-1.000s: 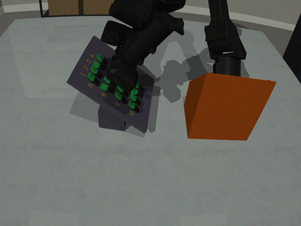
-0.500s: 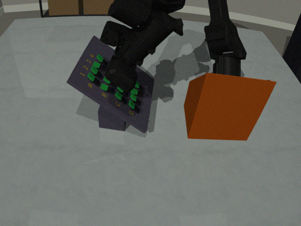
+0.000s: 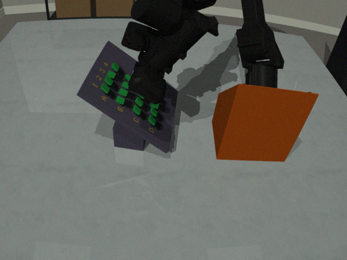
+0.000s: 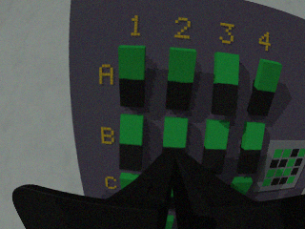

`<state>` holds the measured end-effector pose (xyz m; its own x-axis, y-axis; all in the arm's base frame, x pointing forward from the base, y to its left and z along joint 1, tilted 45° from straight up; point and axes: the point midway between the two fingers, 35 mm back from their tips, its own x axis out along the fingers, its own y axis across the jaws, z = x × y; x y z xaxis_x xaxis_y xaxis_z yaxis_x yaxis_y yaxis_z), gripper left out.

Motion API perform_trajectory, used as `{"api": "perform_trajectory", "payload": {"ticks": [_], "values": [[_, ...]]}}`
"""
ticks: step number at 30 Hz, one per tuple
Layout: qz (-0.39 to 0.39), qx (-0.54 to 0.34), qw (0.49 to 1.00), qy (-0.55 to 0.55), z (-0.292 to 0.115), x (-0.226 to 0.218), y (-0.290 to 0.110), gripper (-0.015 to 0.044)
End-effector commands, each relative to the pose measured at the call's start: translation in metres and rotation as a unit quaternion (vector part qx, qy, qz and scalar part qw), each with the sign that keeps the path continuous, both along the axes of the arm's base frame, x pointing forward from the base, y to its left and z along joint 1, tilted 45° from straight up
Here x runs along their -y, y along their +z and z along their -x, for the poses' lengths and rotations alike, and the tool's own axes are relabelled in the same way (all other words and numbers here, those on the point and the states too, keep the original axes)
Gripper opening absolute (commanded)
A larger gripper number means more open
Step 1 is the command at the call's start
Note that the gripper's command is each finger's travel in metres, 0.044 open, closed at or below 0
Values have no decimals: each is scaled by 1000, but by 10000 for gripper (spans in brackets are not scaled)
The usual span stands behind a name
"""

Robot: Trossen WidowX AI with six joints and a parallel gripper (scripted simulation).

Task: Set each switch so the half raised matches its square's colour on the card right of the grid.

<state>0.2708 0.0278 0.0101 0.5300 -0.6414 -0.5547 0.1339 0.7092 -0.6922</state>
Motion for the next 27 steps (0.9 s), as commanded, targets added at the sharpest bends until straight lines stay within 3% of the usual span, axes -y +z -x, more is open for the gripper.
{"api": "perform_trajectory", "payload": {"ticks": [1, 8, 14, 27], "values": [[-4, 12, 1000, 9, 13, -23, 18, 0], [1, 16, 1000, 13, 25, -30, 29, 0], [1, 15, 1000, 13, 43, -7, 38, 0], [4, 25, 999, 22, 22, 17, 18, 0]]}}
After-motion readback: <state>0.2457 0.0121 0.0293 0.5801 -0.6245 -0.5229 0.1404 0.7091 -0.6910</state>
